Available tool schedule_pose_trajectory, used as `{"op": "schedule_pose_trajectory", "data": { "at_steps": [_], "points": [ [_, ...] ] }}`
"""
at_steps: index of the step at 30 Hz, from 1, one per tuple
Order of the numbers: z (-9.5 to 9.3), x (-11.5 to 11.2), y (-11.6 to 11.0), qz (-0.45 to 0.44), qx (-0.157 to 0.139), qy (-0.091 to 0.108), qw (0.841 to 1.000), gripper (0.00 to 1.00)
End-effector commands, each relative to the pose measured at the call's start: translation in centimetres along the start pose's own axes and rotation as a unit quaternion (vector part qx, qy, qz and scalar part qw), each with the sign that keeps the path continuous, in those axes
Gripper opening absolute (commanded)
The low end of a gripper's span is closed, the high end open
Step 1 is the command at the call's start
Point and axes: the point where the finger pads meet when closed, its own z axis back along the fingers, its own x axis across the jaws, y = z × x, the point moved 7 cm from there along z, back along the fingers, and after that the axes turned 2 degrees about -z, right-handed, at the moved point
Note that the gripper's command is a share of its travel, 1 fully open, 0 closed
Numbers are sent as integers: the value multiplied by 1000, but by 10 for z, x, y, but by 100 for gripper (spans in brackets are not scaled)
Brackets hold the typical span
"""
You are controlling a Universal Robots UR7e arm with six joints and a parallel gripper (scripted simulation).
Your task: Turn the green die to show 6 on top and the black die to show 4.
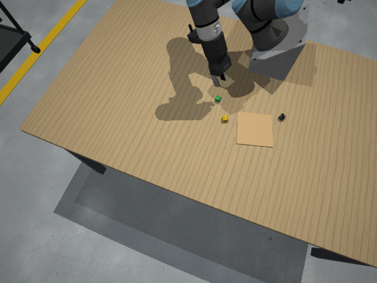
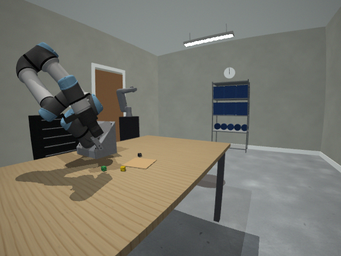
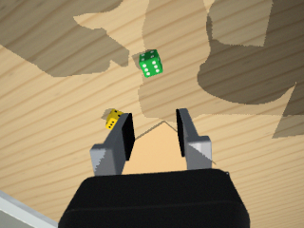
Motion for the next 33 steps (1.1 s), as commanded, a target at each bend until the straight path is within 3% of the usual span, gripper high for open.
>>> {"op": "schedule_pose_trajectory", "data": {
  "at_steps": [1, 13, 15, 24, 33],
  "points": [
    [1, 0, -10, -1, 38, 5, 999, 70],
    [-1, 0, -43, -2, 163, 10, 987, 70],
    [-1, 0, -43, -2, 163, 10, 987, 70],
    [-3, 1, -56, -3, 219, 10, 976, 70],
    [-4, 1, -60, -2, 233, 13, 972, 70]
  ]
}}
